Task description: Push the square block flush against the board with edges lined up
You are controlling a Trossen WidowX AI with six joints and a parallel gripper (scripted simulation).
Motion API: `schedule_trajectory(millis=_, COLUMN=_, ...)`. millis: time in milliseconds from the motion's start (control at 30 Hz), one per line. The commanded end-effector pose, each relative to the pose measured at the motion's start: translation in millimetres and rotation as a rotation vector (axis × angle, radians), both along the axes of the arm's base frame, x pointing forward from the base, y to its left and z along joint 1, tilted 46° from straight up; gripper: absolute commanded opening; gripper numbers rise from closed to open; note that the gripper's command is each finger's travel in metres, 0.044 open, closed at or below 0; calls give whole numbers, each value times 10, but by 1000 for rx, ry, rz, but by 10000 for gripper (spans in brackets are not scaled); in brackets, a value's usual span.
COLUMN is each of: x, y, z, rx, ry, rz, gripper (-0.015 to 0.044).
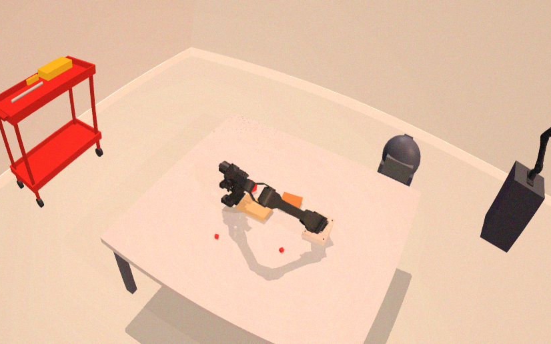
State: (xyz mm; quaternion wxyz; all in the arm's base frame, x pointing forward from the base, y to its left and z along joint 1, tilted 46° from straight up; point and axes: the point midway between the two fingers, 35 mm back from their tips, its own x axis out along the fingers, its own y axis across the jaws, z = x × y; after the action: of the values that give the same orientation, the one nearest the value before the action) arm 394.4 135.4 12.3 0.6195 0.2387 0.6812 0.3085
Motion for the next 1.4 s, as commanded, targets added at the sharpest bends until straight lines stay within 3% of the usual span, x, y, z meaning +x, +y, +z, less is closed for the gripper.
schedule_trajectory(millis=0, x=-38, y=-1, z=20, rx=3, ry=-3, rz=2, gripper=0)
schedule_trajectory(millis=1367, x=-313, y=-46, z=22, rx=2, ry=-1, rz=2, gripper=0)
